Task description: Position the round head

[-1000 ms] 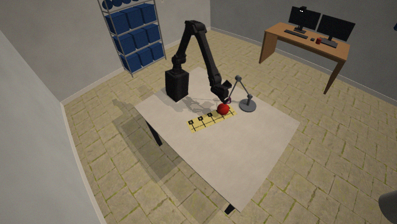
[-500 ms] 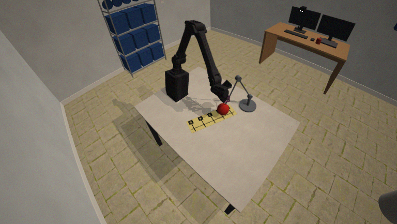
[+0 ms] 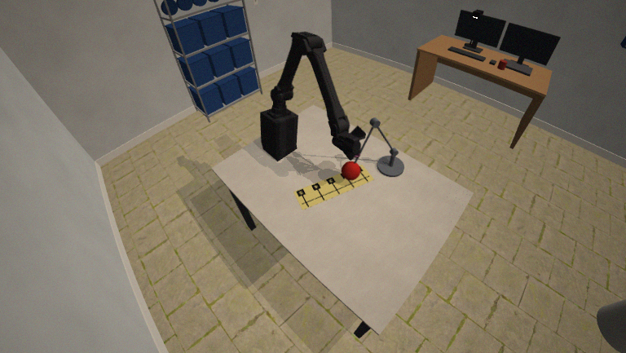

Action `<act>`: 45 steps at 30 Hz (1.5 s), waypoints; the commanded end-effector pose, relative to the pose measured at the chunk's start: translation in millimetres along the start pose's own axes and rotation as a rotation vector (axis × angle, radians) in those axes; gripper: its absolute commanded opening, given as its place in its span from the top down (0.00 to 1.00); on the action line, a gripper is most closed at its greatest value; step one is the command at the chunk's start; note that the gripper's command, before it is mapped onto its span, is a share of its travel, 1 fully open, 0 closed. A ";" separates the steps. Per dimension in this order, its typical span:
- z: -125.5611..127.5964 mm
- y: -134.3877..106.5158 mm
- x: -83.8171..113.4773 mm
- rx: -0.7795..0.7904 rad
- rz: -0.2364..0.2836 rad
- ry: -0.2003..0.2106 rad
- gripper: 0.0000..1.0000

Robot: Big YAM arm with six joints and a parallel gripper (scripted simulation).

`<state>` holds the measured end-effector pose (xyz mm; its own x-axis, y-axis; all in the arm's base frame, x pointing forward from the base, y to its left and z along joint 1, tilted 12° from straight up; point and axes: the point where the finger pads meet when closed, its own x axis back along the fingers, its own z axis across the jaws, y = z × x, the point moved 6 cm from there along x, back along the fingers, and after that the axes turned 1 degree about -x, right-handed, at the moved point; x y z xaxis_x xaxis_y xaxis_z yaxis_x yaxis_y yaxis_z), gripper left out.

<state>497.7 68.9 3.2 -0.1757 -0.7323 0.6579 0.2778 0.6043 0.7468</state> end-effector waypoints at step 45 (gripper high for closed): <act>-6.4 -25.6 18.5 0.020 -0.013 -0.006 1.00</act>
<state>495.0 64.7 2.7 -0.1745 -0.7497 0.6383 0.2344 0.5980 0.7665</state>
